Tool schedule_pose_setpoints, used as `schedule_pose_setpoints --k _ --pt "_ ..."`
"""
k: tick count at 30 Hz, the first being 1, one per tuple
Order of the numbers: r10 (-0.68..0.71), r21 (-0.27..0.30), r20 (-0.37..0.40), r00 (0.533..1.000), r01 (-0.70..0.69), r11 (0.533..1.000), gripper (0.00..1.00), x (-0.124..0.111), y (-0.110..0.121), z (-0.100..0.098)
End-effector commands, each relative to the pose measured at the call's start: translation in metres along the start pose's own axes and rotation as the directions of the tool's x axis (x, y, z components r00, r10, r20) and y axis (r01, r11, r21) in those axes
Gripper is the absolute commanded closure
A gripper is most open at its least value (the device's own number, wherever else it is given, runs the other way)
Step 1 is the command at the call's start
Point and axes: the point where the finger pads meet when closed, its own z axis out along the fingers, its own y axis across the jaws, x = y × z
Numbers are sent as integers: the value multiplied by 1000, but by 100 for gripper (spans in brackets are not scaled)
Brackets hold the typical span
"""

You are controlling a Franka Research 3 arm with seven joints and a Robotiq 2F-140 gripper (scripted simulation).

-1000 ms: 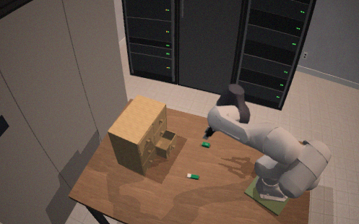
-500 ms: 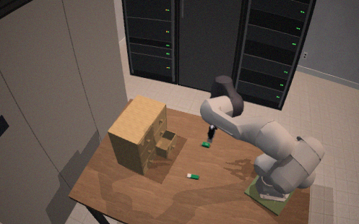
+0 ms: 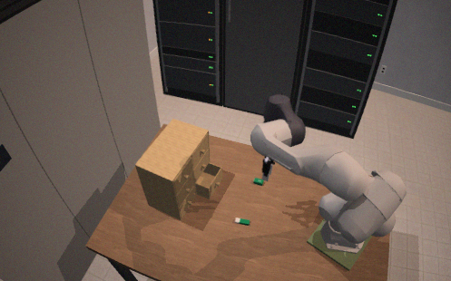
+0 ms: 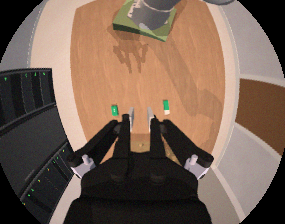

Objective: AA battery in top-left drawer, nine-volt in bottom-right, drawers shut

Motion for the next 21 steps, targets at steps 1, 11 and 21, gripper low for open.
schedule_pose_setpoints --k 1,11,21 --pt "12 0 -4 1000 -12 1000 80 0 1 0" --pt "12 0 -4 1000 -12 1000 80 0 1 0" --pt "-225 -12 21 974 226 974 80 -9 -4 1"
